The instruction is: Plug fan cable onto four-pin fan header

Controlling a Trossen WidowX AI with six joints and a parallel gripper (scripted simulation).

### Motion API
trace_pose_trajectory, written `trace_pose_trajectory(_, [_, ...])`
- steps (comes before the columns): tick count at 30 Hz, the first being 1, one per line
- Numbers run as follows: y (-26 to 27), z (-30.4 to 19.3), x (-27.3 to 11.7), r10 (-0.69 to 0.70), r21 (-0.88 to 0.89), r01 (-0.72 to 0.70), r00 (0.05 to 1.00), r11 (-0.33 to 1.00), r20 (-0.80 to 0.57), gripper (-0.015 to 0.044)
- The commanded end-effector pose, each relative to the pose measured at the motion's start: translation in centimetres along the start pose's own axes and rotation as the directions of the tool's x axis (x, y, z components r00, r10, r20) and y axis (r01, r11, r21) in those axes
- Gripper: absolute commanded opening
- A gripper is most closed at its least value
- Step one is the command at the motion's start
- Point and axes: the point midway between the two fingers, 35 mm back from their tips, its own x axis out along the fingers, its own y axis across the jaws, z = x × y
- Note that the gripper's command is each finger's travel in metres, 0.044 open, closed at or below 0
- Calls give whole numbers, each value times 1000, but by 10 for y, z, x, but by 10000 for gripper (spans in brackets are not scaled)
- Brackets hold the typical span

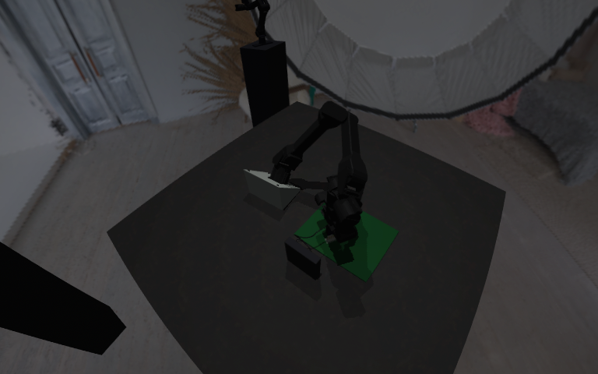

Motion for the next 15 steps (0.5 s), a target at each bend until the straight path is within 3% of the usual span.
trace_pose_trajectory(1, [0,2,0,0,-3,0,1000,1000,-1,0])
trace_pose_trajectory(15, [1,4,7,0,11,0,1000,1000,-1,0])
